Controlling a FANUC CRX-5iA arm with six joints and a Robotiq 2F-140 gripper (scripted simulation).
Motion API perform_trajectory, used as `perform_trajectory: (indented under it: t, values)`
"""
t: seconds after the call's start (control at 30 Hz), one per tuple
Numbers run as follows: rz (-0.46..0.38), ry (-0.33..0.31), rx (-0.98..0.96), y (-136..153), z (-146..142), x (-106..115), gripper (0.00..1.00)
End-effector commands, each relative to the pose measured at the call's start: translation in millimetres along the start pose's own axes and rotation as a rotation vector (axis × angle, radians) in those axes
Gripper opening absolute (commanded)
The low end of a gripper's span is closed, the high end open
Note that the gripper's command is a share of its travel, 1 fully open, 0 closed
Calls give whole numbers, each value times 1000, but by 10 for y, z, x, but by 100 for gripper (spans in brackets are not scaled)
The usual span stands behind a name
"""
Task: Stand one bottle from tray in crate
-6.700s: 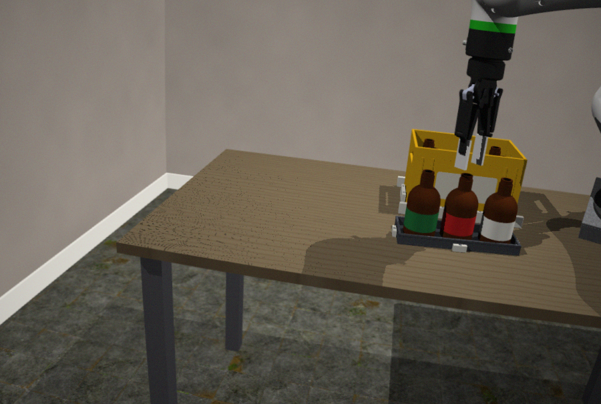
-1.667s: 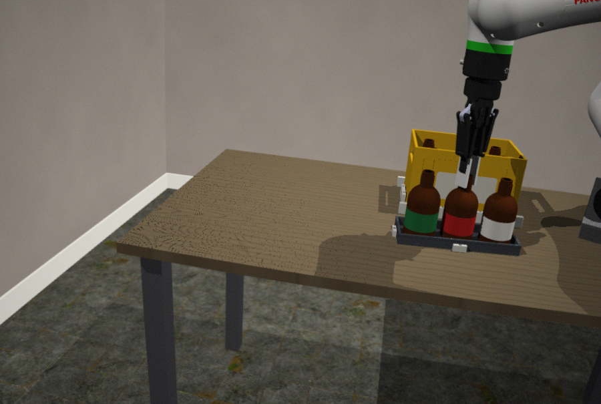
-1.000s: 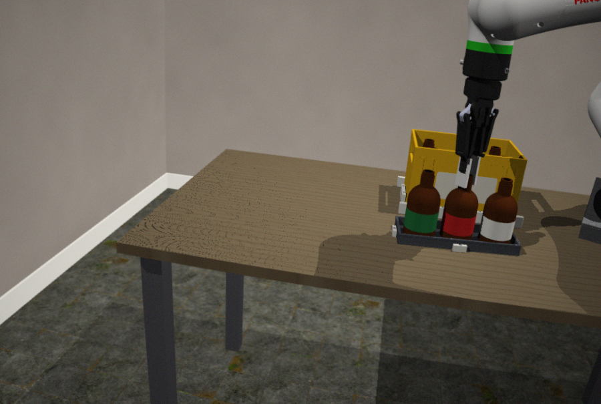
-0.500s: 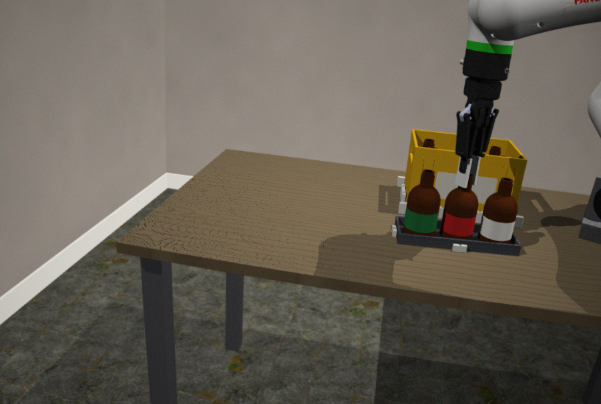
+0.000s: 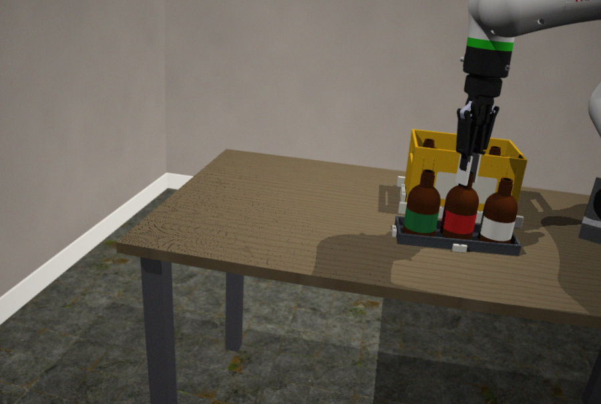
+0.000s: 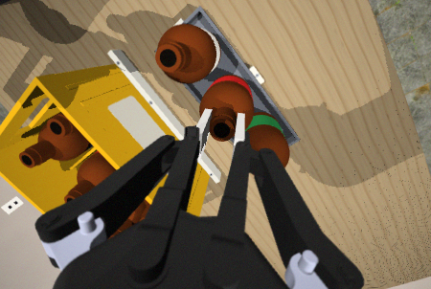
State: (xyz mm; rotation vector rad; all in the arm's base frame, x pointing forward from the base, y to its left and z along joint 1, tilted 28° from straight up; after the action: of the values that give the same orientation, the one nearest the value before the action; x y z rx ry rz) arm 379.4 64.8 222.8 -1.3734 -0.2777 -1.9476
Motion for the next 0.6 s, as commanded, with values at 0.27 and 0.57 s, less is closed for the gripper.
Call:
perform_trajectory:
  t: [0.27, 0.57]
  values:
    - [0, 0, 0, -3, 4, 96, 0]
    - [0, 0, 0, -8, 8, 205, 0]
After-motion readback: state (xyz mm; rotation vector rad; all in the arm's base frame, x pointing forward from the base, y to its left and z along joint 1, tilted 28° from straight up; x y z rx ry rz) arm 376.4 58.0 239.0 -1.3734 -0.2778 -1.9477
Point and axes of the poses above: the point where the finger pads meet when closed, its own x axis back along the fingers, its own z axis across the jaws, y = z × x, the point moved 2 cm from there along x, back along the fingers, and after that the axes turned 13 degrees about -x, right-handed, at the moved point
